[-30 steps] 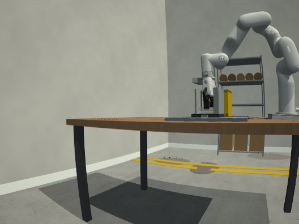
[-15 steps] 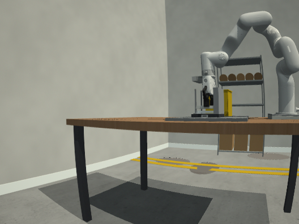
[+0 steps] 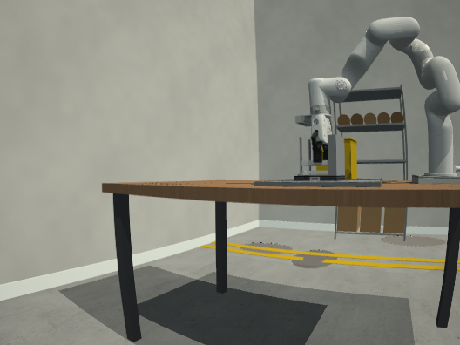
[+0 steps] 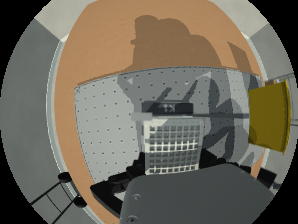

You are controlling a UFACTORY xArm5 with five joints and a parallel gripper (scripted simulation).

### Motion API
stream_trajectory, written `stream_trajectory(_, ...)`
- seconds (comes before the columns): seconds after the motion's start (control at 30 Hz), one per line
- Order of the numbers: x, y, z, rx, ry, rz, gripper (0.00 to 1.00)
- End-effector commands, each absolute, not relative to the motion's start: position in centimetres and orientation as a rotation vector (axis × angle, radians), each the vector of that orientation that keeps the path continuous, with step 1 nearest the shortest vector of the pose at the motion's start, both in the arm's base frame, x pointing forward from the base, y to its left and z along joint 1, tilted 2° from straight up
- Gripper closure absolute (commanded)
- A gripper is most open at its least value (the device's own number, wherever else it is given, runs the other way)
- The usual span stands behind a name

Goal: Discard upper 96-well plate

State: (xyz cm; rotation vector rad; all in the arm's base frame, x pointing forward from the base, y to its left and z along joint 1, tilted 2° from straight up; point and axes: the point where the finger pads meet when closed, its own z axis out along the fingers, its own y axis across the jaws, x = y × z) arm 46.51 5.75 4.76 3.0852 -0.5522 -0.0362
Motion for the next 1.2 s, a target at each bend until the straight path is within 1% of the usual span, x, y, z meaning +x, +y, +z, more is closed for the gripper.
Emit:
stream_trajectory(0.0, 46.6, 5.8, 4.9, 3.086, -0.552, -0.031, 1.0)
stream_trajectory(1.17, 46.8, 5.7, 9.9, 3.086, -0.552, -0.031, 1.0)
